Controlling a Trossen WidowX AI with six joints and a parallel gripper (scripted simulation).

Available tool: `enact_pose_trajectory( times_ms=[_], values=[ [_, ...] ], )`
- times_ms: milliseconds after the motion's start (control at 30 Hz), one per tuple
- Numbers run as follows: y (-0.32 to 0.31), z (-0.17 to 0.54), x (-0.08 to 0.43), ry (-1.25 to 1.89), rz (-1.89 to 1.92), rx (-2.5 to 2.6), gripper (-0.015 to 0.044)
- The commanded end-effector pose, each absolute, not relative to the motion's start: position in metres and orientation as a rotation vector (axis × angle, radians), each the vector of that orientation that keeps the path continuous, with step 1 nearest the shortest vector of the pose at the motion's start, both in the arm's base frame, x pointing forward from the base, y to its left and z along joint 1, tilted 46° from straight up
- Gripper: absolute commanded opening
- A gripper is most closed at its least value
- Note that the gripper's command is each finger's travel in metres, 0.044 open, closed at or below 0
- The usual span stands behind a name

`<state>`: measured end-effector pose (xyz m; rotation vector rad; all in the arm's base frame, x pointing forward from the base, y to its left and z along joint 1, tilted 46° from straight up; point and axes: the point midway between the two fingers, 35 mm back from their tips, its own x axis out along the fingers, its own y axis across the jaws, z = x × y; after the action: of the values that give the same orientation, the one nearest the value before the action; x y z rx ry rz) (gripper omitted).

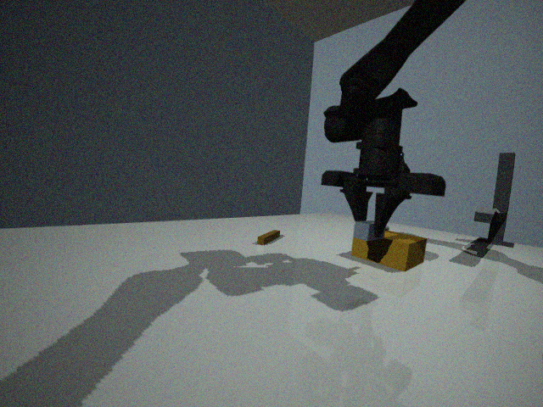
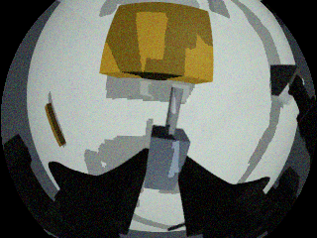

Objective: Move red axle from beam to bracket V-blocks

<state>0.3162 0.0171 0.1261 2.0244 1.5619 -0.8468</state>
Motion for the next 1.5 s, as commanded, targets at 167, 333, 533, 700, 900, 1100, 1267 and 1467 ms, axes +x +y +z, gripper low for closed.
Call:
enact_pose_trajectory(
  times_ms=[167, 333, 533, 700, 900, 1100, 1267, 1467],
  values=[
    [0.028, 0.114, 0.316, 1.571, -0.859, 2.022, 0.0000],
    [0.034, 0.109, 0.318, 1.571, -0.858, 2.022, 0.0000],
    [0.041, 0.102, 0.319, 1.571, -0.857, 2.023, 0.0000],
    [0.047, 0.097, 0.319, 1.572, -0.856, 2.024, 0.0000],
    [0.054, 0.091, 0.320, 1.574, -0.854, 2.026, 0.0000],
    [0.057, 0.088, 0.320, 1.575, -0.853, 2.026, 0.0000],
    [0.055, 0.091, 0.322, 1.566, -0.846, 2.024, 0.0131],
    [0.055, 0.091, 0.322, 1.566, -0.846, 2.024, 0.0289]
  ],
)
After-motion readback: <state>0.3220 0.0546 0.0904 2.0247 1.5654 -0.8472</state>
